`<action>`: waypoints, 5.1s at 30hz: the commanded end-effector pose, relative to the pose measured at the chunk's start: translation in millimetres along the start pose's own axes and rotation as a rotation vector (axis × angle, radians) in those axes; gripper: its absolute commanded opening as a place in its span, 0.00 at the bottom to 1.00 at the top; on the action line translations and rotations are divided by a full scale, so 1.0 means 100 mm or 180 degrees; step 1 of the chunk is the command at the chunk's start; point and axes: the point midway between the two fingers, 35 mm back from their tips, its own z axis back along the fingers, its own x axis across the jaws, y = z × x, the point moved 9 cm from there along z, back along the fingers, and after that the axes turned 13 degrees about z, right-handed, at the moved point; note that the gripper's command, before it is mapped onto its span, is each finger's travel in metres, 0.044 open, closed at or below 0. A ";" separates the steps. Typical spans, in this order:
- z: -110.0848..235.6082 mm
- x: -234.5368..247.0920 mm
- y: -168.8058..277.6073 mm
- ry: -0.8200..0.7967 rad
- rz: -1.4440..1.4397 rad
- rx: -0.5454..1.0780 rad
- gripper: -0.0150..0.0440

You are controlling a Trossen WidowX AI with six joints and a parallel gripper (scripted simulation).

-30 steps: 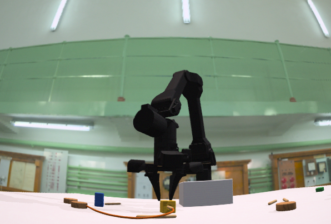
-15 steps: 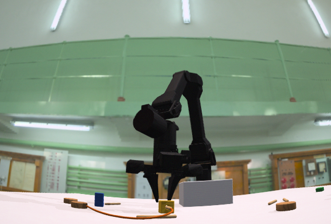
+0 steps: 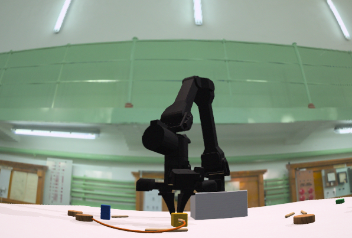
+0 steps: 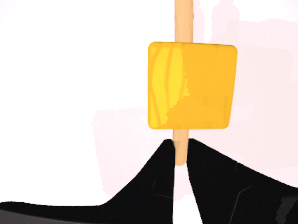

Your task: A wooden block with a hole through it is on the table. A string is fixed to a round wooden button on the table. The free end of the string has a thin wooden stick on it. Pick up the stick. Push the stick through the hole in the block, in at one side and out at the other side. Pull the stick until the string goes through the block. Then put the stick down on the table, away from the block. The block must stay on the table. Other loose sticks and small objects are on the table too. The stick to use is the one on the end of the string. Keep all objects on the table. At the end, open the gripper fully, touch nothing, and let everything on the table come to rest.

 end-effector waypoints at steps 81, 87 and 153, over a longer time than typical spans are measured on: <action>0.02 0.22 0.75 -0.0009 -0.0115 0.0018 0.25; 0.04 0.20 0.74 -0.0011 -0.0120 0.0027 0.25; 0.92 0.20 0.73 -0.0040 -0.0127 0.0039 1.00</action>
